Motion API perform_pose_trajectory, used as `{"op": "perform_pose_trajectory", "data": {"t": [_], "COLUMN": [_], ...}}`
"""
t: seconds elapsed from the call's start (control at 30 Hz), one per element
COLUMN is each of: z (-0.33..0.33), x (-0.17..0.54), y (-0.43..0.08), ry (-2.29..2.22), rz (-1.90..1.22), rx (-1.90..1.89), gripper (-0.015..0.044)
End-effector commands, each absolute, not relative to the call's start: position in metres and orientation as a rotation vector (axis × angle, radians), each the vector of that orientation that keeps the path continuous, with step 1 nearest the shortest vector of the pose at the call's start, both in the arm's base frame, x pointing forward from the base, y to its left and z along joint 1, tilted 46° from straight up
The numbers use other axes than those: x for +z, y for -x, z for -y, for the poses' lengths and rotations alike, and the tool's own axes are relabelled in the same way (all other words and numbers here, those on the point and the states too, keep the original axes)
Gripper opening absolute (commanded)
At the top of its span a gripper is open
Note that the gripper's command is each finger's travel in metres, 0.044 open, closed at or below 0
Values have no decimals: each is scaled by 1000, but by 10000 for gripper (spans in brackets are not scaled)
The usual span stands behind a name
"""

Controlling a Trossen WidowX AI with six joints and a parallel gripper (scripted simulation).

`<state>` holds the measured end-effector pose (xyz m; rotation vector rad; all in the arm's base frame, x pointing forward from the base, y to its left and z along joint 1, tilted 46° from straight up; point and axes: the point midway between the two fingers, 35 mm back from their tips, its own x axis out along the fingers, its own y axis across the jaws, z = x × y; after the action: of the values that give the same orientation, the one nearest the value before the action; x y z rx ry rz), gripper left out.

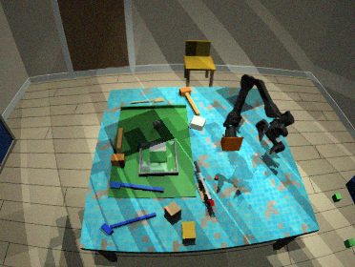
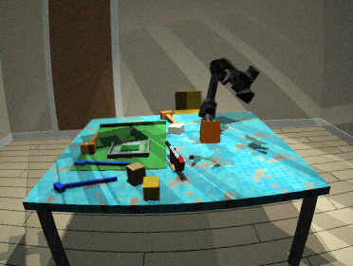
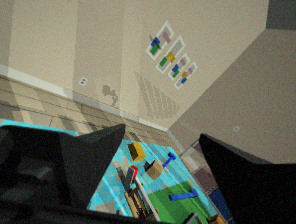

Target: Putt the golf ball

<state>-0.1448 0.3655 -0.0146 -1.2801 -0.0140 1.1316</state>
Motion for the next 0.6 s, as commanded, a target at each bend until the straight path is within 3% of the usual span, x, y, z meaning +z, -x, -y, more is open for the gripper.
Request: {"op": "perform_pose_trajectory", "data": {"t": [0.0,0.27,0.57], "z": [-366,-371,-311], "x": [-15,-49,-79], "y": [142,17,-117], "ry": [1290,1668,1962], "rz": [10,-248,-762], "rx": [1127,976,956], "gripper": [426,440,440]}}
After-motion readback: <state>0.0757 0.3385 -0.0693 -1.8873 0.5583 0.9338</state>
